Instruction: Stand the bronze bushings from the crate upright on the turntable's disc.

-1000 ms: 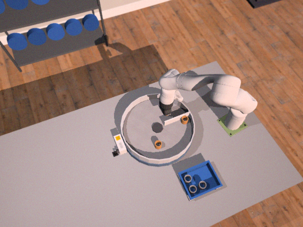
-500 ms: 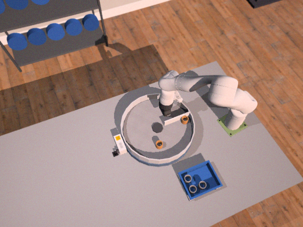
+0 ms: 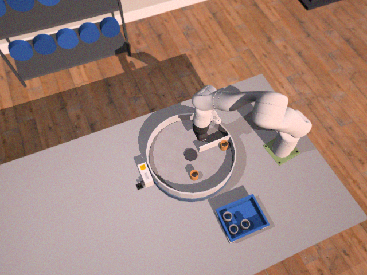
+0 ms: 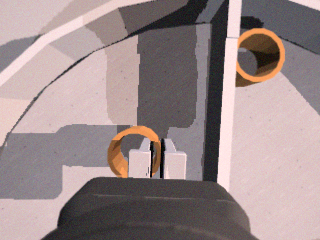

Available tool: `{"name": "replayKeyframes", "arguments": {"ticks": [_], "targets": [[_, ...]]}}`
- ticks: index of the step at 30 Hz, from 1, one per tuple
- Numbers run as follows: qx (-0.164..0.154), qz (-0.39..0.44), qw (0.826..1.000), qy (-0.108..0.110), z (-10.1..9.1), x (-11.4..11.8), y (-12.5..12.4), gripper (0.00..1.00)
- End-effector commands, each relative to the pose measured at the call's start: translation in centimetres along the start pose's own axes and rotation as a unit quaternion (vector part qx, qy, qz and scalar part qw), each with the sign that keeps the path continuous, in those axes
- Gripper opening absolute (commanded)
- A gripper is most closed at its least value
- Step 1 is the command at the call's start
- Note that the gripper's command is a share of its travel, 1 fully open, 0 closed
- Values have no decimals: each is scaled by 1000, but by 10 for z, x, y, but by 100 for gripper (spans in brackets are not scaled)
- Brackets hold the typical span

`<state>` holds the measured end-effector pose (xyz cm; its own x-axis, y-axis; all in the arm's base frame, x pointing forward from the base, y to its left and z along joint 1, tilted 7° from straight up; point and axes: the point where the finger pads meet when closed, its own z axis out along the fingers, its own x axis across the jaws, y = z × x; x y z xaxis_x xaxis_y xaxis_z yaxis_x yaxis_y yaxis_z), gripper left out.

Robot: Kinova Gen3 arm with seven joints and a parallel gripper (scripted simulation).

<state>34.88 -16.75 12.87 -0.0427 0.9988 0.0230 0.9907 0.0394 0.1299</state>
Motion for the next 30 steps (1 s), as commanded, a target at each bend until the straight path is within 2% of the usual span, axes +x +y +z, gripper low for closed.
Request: {"name": "replayKeyframes", "arguments": {"ticks": [1, 30], "targets": [[-1, -1, 1000, -1, 2, 0, 0, 0], [-1, -1, 1000, -1, 2, 1, -2, 0]]}}
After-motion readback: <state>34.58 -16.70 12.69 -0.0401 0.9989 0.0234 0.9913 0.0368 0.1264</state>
